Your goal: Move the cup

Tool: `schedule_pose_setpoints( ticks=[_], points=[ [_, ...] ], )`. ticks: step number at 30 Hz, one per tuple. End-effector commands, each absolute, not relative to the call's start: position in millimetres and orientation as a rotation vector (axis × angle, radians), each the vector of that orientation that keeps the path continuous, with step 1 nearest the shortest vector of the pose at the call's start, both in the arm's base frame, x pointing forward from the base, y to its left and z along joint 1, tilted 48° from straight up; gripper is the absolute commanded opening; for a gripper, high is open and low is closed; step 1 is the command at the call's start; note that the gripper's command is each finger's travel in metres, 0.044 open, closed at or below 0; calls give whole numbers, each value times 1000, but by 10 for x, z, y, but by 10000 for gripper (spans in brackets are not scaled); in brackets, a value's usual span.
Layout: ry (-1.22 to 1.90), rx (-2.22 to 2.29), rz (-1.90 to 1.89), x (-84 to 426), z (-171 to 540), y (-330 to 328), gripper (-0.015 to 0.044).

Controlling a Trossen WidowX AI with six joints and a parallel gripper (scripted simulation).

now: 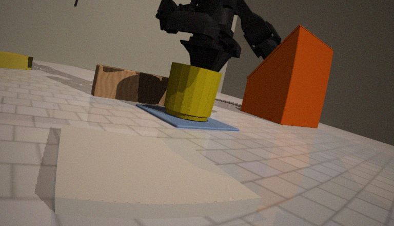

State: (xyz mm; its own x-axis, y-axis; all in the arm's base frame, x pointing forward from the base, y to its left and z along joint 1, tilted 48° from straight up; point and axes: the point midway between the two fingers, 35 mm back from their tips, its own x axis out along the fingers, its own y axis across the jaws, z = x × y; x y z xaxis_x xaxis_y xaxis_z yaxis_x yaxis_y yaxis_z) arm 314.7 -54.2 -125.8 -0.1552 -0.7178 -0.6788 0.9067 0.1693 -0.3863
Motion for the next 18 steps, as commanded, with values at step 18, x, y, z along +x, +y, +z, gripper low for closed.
schedule_pose_setpoints(
  ticks=[18],
  points=[
    [958, 251, -1442, 3224, -765, -7, 0]
  ],
)
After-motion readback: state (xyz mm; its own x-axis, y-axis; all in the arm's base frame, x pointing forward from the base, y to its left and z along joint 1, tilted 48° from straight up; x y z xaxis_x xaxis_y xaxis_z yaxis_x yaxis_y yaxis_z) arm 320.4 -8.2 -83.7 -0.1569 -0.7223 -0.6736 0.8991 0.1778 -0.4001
